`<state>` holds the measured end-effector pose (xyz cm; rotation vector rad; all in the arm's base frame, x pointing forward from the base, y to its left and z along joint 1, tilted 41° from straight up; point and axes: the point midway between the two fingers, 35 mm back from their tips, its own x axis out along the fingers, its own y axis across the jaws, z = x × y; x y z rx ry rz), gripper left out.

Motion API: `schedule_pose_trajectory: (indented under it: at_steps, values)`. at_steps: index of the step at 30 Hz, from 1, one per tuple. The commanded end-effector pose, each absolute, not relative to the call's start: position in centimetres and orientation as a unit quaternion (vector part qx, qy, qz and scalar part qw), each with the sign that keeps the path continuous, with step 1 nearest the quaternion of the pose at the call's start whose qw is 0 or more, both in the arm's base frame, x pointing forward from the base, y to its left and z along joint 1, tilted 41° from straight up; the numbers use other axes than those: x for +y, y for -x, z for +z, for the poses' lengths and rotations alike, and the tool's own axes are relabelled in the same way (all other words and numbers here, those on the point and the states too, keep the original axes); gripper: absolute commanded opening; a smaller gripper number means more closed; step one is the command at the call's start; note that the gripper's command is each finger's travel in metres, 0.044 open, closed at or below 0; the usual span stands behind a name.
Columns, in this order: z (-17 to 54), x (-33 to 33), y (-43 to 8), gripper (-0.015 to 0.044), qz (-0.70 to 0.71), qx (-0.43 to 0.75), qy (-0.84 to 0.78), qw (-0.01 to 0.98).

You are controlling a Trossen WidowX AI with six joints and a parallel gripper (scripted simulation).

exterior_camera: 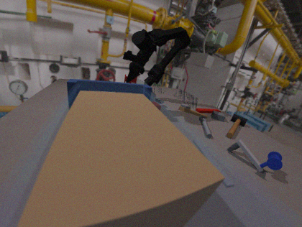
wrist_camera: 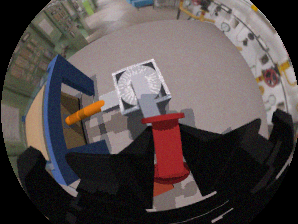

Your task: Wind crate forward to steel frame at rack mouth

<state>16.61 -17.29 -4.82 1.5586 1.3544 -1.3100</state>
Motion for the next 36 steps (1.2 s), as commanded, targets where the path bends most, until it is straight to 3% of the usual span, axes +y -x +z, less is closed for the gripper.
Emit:
schedule_pose_trajectory:
  at_steps: [1,36]
  values:
    - [-5.1,-17.1,-14.9,0.0000,-0.515,0.528,-0.590,0.330]
    - [-6.1,-18.1,-11.4,0.0000,-0.516,0.528,-0.589,0.330]
